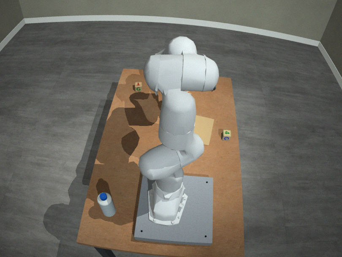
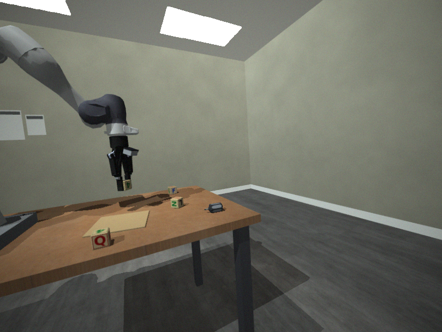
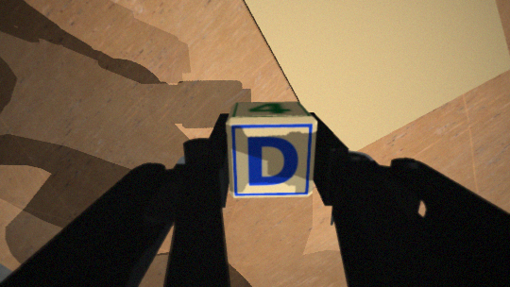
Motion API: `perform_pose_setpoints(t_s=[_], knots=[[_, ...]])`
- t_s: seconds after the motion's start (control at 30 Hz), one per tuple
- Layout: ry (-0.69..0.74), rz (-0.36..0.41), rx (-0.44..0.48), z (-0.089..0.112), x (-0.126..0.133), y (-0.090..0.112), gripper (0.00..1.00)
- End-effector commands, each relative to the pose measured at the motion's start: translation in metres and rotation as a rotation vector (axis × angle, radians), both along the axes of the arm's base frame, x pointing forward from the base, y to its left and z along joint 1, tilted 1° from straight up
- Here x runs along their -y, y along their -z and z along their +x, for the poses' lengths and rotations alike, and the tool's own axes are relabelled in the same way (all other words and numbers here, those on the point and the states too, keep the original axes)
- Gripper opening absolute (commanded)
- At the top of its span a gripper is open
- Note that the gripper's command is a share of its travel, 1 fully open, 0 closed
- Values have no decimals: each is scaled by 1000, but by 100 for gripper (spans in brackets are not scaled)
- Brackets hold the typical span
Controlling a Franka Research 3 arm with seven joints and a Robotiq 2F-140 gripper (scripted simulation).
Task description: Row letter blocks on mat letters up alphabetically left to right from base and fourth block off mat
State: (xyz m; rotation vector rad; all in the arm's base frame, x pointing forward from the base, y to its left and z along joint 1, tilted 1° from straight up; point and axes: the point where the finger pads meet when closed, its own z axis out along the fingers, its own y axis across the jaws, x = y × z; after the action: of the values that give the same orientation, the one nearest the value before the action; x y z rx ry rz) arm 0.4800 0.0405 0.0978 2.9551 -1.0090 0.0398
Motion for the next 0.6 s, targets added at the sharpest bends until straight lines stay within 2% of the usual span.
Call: perform_pose_setpoints(t_s=[0.0, 0.57], knots=[[-139, 9, -5, 1, 7, -1, 33], [-307, 9, -12, -1, 40, 0, 33]])
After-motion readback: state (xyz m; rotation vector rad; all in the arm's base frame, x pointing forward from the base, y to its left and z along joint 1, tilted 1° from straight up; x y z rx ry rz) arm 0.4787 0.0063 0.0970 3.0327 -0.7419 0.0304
